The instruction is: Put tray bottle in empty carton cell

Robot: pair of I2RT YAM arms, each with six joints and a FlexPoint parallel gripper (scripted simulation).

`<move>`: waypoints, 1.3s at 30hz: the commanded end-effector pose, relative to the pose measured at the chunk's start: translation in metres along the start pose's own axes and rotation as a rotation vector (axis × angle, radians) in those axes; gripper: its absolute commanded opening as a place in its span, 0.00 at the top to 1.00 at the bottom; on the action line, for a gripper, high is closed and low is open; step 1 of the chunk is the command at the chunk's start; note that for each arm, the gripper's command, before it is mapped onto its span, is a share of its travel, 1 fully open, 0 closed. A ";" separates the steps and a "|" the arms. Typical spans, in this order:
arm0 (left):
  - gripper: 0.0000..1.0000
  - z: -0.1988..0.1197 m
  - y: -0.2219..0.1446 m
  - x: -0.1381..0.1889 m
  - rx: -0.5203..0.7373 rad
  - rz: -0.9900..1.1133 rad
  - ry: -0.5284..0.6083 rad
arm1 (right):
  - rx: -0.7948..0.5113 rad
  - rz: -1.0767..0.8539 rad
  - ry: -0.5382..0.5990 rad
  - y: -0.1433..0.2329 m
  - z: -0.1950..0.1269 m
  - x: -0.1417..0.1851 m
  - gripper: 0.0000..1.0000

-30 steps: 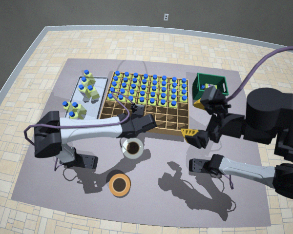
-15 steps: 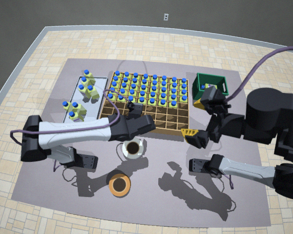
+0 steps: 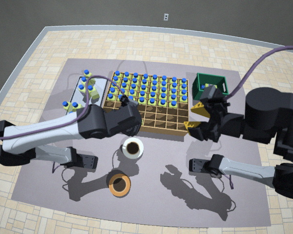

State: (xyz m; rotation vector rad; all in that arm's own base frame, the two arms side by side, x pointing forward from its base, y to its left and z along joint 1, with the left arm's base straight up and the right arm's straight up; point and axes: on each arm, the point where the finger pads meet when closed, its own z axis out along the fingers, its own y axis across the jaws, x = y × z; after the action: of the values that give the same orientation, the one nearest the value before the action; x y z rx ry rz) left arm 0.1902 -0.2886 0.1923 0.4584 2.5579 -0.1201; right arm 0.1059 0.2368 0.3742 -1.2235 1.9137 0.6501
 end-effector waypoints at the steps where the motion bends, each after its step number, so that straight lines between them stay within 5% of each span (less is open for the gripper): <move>1: 0.20 -0.058 0.017 -0.006 0.139 0.224 0.060 | 0.027 0.063 0.001 -0.002 0.005 -0.008 0.47; 7: 0.20 -0.104 0.036 -0.007 0.245 0.361 0.024 | 0.074 0.195 0.033 -0.006 0.031 -0.015 0.47; 15: 0.20 -0.168 0.065 -0.004 0.356 0.492 -0.098 | 0.266 0.537 0.196 -0.006 0.133 -0.001 0.47; 24: 0.20 -0.179 0.072 -0.004 0.369 0.506 -0.128 | 0.526 0.746 0.263 -0.002 0.227 0.039 0.47; 31: 0.20 -0.182 0.072 -0.006 0.372 0.501 -0.146 | 0.770 0.799 0.204 -0.001 0.294 0.081 0.47; 39: 0.20 -0.183 0.072 -0.006 0.374 0.495 -0.149 | 0.849 0.761 0.148 0.015 0.319 0.104 0.47</move>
State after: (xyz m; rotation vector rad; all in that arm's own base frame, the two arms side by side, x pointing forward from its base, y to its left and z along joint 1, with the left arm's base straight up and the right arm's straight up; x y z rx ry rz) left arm 0.1321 -0.1935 0.3401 1.1782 2.2369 -0.4029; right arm 0.1627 0.4137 0.0932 -0.1142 2.4660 0.0138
